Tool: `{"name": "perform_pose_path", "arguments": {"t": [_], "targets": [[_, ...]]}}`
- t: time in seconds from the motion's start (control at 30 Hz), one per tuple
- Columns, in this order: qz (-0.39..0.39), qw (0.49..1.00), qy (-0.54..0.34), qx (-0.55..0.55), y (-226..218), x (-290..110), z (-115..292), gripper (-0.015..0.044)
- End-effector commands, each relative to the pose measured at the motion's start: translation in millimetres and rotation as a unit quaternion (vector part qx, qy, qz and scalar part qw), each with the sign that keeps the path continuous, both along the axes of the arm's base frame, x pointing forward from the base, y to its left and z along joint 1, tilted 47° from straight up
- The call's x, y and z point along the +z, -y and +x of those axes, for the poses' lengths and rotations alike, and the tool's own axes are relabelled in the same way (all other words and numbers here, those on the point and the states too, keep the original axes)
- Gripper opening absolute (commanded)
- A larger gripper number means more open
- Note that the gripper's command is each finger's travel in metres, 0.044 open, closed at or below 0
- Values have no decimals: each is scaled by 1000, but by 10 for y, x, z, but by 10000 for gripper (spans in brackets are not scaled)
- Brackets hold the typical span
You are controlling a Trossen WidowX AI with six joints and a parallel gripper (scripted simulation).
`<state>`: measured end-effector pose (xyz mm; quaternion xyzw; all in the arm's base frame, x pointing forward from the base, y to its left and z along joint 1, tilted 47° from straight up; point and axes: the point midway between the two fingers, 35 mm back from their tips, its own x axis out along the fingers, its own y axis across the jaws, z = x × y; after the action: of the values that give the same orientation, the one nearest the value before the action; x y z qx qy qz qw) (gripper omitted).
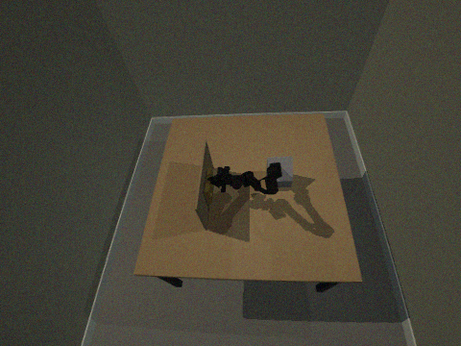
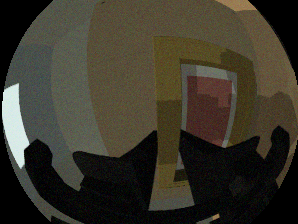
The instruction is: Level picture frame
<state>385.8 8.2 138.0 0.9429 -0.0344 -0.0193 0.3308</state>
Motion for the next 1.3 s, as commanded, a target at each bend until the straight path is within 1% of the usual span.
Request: {"name": "perform_pose_path", "arguments": {"t": [0.0, 0.47, 0.5, 0.8, 0.93, 1.0, 1.1, 1.2, 1.27], "targets": [[-13, 1000, -1, 0, -4, -3, 1, 0], [-49, 999, -4, 0, -10, -5, 1, 0], [-38, 999, -4, 0, -6, -4, 0, 26], [-38, 999, -4, 0, -6, -4, 0, 260], [-36, 999, -3, 0, -10, 0, -18, 260], [-23, 1000, -3, -1, -41, 26, -164, 260], [7, 1000, -1, -2, -88, 46, -501, 260], [37, 999, 1, -4, -105, 14, -834, 260], [49, 999, 2, -5, -103, -17, -974, 260]]}}
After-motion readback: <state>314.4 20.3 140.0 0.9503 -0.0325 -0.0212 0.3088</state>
